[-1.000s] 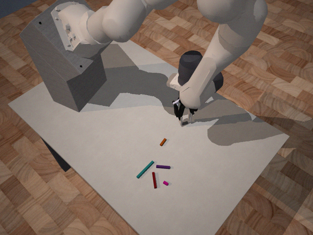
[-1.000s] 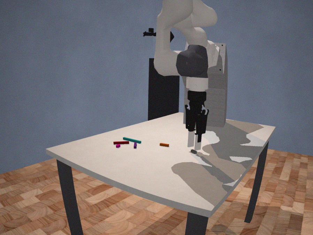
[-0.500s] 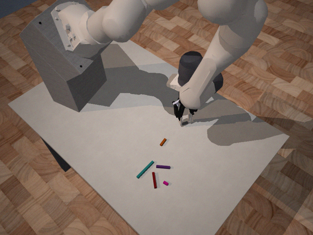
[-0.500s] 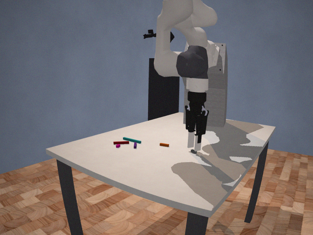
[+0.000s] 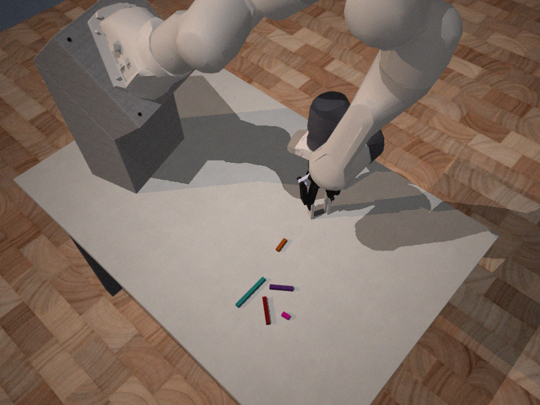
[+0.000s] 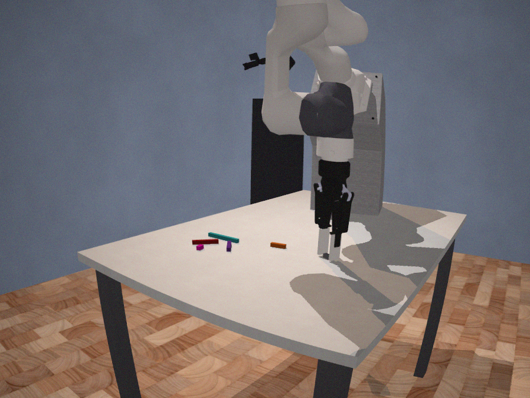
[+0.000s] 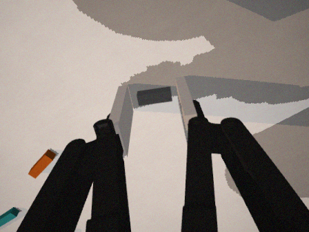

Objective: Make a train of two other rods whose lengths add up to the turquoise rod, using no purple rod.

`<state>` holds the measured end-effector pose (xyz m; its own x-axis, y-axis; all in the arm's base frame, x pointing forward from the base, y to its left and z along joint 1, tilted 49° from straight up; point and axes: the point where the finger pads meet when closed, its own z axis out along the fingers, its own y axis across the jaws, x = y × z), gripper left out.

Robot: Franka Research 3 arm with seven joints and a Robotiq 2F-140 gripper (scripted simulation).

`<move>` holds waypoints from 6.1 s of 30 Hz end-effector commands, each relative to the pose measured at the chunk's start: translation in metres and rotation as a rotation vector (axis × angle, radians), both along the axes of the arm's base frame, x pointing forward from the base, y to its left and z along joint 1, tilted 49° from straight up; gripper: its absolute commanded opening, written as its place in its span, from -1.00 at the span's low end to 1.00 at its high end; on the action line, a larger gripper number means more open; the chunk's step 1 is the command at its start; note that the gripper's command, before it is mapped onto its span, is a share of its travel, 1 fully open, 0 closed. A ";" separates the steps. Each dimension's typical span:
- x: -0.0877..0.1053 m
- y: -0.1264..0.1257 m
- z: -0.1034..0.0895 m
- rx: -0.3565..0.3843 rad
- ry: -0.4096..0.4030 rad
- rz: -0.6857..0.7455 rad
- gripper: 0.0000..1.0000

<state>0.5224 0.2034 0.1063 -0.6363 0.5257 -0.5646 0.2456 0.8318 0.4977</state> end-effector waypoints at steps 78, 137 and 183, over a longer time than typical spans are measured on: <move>0.001 0.002 0.000 -0.002 -0.004 0.003 -0.68; -0.029 -0.110 0.087 0.183 0.046 -0.147 -0.68; 0.036 -0.093 0.028 0.184 0.045 -0.147 -0.68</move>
